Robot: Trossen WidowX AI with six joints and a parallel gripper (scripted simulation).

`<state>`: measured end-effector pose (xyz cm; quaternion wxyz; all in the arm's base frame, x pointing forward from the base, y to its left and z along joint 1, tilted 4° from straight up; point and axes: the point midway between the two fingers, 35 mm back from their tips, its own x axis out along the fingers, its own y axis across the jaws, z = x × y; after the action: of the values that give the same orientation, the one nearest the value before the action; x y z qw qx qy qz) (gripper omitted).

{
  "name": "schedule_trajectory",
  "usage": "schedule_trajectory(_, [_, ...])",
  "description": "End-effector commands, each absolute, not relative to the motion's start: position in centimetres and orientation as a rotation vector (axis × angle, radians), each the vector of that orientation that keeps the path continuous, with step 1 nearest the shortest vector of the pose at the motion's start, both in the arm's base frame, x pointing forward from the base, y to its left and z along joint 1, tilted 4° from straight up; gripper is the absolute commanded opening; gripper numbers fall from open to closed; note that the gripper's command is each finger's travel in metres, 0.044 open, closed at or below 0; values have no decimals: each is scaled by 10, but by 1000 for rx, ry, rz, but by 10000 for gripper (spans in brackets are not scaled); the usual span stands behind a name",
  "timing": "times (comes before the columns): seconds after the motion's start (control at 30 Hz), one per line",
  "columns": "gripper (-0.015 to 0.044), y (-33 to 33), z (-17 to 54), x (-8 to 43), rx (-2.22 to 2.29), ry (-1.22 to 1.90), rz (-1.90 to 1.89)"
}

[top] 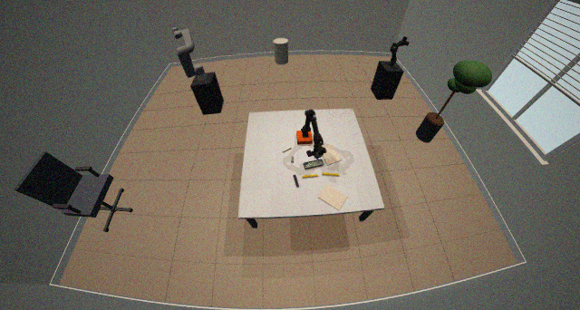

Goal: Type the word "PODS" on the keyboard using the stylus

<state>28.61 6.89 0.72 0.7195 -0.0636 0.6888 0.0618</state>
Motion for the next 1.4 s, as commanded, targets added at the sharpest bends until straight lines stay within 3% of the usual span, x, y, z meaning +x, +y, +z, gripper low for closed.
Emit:
schedule_trajectory(0.0, [0, 69, 7, 290, -138, 1432, 131])
schedule_trajectory(0.97, [0, 73, 78, 322, -43, 592, 131])
schedule_trajectory(1.37, [0, 72, 80, 322, -40, 573, 131])
